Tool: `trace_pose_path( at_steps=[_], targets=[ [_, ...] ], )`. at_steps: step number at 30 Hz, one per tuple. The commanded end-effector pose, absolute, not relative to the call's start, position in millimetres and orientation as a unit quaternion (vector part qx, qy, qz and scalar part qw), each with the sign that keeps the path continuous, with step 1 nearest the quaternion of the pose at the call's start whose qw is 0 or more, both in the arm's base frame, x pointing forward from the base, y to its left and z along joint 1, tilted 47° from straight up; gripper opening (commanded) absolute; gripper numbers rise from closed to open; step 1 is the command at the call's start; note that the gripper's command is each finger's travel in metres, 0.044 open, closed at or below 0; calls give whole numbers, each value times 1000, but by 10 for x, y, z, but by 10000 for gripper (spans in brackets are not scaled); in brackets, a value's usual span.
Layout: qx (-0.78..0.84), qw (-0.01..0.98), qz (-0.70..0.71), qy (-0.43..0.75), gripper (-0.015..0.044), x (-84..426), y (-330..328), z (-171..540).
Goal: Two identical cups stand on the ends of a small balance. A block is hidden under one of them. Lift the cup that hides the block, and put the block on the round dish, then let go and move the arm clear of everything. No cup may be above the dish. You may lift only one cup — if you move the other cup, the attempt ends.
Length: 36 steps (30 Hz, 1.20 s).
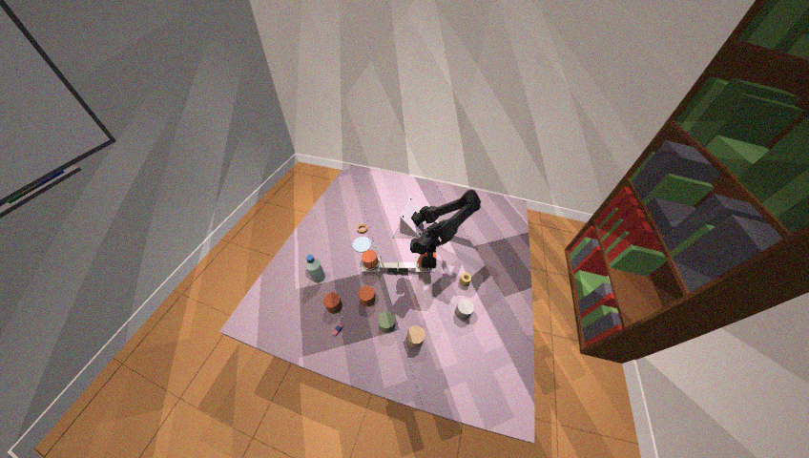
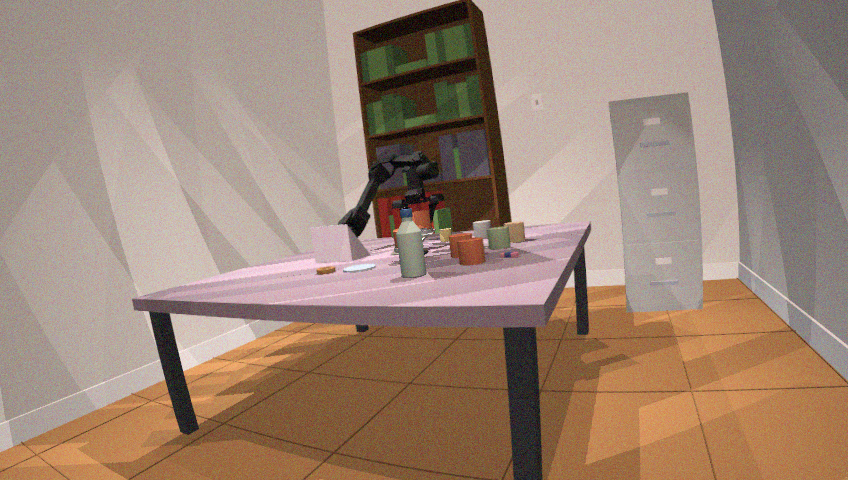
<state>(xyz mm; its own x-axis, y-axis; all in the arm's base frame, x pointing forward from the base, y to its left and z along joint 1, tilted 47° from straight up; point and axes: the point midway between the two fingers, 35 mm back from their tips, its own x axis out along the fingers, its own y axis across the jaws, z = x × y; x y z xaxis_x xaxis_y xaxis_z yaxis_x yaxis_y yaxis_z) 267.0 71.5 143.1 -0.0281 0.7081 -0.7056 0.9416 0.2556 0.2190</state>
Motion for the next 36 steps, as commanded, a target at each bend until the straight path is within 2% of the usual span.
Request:
trace_pose_path(
  at_steps=[1,36],
  targets=[
    [593,382,-148,693,0,2709,682,1499],
    [610,395,-155,670,0,2706,354,1816]
  ],
)
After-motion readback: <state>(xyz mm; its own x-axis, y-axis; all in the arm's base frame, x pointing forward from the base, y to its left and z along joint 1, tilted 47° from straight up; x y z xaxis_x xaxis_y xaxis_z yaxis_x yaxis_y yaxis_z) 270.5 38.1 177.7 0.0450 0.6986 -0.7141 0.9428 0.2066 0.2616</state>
